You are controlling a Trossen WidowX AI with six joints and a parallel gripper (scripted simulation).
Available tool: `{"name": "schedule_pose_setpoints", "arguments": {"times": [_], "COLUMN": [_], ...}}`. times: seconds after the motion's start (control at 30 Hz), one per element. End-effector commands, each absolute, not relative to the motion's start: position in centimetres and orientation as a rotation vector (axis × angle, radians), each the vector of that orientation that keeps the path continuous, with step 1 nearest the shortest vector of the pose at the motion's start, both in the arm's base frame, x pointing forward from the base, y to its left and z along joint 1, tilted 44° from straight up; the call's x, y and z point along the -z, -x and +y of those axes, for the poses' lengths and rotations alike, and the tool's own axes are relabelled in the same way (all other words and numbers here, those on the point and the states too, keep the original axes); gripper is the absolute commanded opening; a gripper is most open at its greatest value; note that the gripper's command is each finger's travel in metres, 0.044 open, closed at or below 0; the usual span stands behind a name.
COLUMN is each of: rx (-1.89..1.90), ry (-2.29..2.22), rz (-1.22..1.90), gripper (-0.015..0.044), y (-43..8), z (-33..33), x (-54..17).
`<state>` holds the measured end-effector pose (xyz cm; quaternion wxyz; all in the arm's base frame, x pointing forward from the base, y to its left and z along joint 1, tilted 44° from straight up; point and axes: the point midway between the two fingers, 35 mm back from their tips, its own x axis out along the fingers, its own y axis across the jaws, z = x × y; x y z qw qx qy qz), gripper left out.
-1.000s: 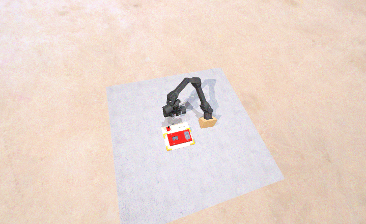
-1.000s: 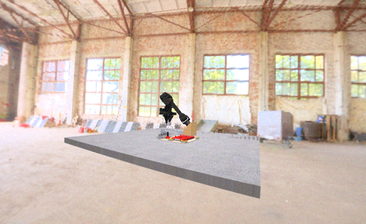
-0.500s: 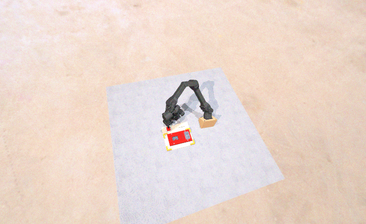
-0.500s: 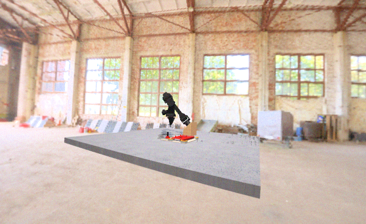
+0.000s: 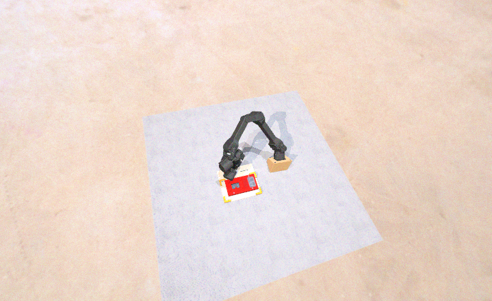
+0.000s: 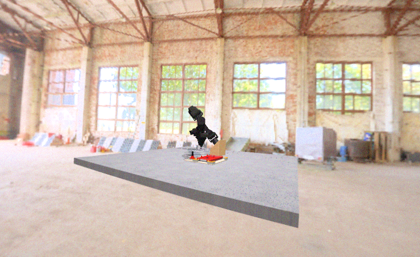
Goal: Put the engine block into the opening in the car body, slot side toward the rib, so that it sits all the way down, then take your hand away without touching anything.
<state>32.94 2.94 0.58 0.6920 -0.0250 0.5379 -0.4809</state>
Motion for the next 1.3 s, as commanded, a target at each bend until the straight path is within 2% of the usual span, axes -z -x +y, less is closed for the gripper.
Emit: {"name": "schedule_pose_setpoints", "arguments": {"times": [0.0, 0.67, 0.87, 1.27], "rx": [0.988, 0.618, 0.573, 0.631], "ry": [0.158, 0.579, 0.625, 0.565], "rz": [1.278, 1.523, 1.546, 1.516], "gripper": [0.0000, 0.0000, 0.0157, 0.0158], "y": [-33.1, -32.9, -33.0, -33.0], "z": [3.6, 5.7, 5.7, 5.7], "x": [0.9, 6.5, 6.5, 6.5]}}
